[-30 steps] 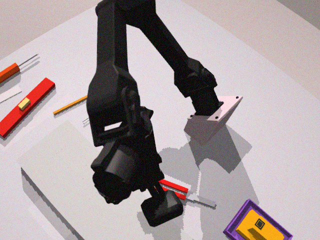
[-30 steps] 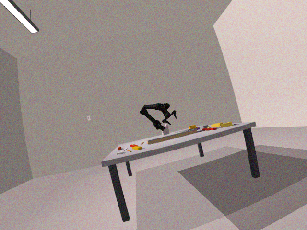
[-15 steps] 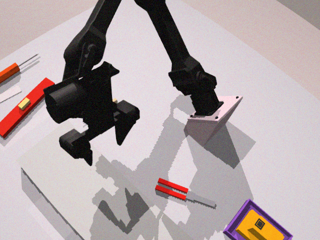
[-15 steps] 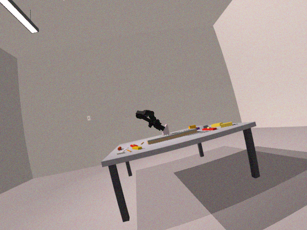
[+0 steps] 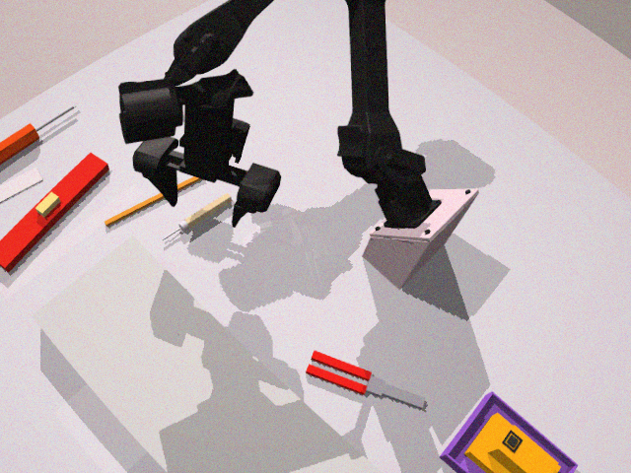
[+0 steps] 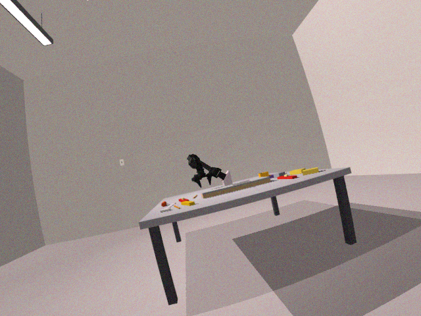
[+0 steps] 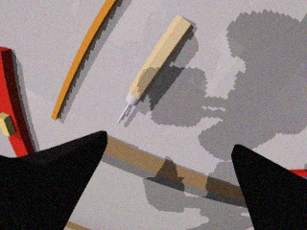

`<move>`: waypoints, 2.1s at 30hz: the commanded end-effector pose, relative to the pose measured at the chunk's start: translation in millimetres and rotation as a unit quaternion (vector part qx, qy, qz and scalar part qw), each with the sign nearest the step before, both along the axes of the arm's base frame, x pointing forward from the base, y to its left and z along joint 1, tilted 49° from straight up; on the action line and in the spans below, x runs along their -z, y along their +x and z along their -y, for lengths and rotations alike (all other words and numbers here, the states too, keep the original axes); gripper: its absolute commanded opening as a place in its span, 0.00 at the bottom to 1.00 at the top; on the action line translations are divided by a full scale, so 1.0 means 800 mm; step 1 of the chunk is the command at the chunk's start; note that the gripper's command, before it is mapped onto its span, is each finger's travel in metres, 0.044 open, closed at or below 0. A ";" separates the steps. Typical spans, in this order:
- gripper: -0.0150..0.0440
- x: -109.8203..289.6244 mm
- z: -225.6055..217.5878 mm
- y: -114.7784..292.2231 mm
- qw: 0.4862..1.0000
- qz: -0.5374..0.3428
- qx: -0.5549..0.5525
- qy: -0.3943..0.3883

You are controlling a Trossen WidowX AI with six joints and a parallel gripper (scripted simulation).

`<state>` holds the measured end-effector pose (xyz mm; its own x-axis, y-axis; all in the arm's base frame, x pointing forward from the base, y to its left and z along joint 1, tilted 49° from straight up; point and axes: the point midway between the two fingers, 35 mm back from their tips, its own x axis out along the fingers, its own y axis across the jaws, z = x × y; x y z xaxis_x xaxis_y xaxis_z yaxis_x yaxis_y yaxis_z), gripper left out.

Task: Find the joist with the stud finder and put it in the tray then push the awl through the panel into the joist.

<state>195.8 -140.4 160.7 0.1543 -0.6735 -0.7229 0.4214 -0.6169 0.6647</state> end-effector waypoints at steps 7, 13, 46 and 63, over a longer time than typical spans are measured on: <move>1.00 -0.012 0.031 -0.078 0.963 0.158 0.215 -0.026; 1.00 -0.012 0.031 -0.078 0.963 0.158 0.215 -0.026; 1.00 0.008 0.059 -0.063 0.963 0.158 0.217 -0.024; 1.00 0.026 0.081 -0.066 0.963 0.158 0.215 -0.027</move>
